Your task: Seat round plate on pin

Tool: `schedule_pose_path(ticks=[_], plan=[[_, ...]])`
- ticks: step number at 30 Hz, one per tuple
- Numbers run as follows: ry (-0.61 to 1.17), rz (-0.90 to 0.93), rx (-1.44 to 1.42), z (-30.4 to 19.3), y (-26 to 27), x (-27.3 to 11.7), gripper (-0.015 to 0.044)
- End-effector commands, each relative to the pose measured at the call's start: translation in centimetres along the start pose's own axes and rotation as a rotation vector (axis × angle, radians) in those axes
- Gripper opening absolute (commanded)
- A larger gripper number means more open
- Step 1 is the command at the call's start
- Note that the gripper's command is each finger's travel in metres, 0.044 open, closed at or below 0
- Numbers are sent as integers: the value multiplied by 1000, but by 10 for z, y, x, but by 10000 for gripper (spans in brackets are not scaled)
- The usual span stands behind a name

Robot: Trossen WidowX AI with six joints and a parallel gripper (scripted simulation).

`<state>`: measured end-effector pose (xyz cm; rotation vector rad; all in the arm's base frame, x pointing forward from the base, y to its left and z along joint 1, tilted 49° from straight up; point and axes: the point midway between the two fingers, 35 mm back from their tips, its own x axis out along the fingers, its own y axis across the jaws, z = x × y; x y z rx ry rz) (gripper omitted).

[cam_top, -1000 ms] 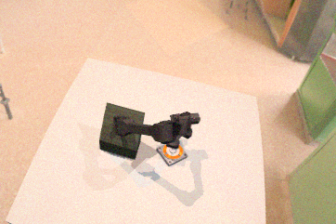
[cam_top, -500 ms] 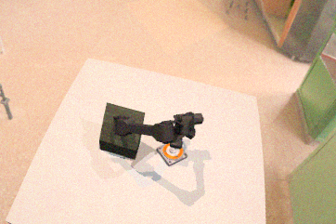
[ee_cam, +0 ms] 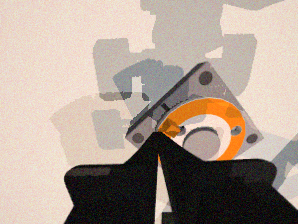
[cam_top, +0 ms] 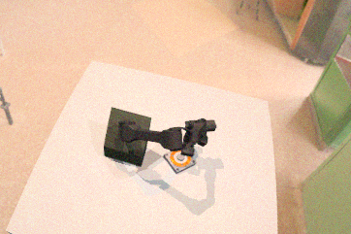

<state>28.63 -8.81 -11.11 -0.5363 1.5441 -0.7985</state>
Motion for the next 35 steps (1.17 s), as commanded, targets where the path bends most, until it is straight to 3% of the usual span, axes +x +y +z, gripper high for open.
schedule_pose_path(ticks=[1,8,17,35], plan=[[-2,-3,-2,5,-2,0,0],[-2,-3,-2,9,-4,0,0],[-2,-1,-2,4,-4,-42,0],[-5,-4,-12,5,-3,-35,0]])
